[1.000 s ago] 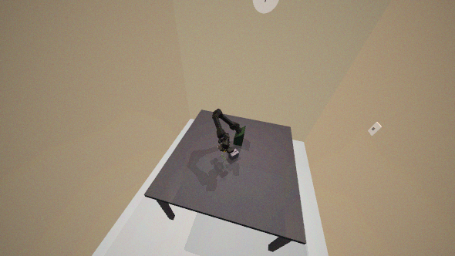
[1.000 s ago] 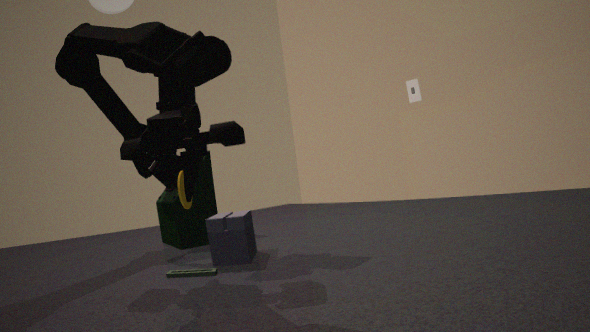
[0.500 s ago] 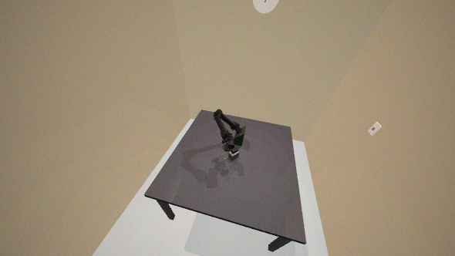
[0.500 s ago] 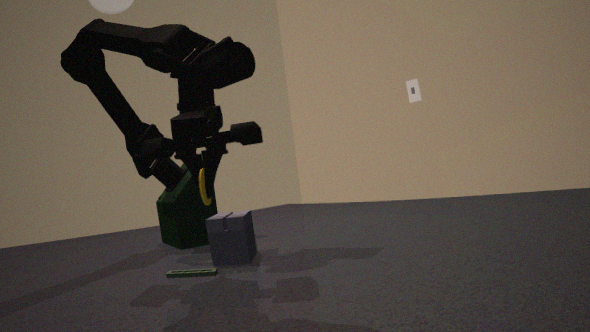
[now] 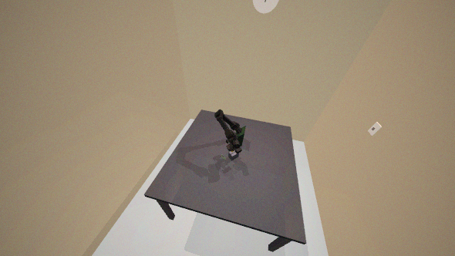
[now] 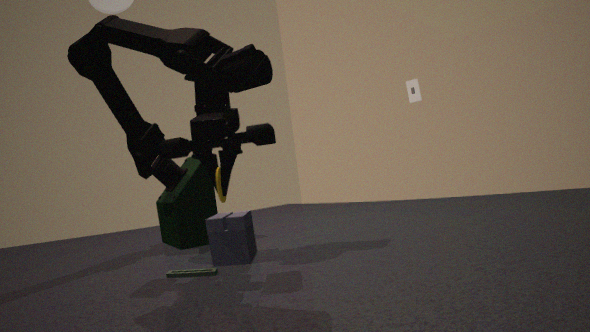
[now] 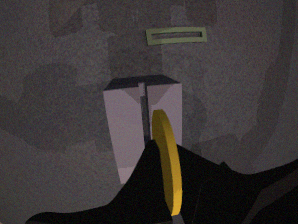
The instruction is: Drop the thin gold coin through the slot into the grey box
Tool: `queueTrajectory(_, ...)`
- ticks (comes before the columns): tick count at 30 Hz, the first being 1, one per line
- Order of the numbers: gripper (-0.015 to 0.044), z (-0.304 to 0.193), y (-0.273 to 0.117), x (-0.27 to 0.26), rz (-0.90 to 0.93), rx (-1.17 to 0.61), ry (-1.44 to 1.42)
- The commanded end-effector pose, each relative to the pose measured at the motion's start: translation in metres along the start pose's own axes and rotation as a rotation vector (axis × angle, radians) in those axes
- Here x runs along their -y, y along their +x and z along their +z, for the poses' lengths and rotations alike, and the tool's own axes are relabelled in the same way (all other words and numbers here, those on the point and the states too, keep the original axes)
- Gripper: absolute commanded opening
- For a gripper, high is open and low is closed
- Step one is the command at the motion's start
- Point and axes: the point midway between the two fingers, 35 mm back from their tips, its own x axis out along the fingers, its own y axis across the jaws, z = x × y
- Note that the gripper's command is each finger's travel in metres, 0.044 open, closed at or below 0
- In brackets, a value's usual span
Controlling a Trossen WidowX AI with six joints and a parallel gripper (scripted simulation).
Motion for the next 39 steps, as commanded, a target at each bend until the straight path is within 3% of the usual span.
queueTrajectory(1, 0.0000, -0.0112, 0.0014, -0.0025, -0.004, -0.003, -0.003)
queueTrajectory(39, 0.0000, -0.0146, 0.0016, -0.0039, -0.001, 0.003, -0.002)
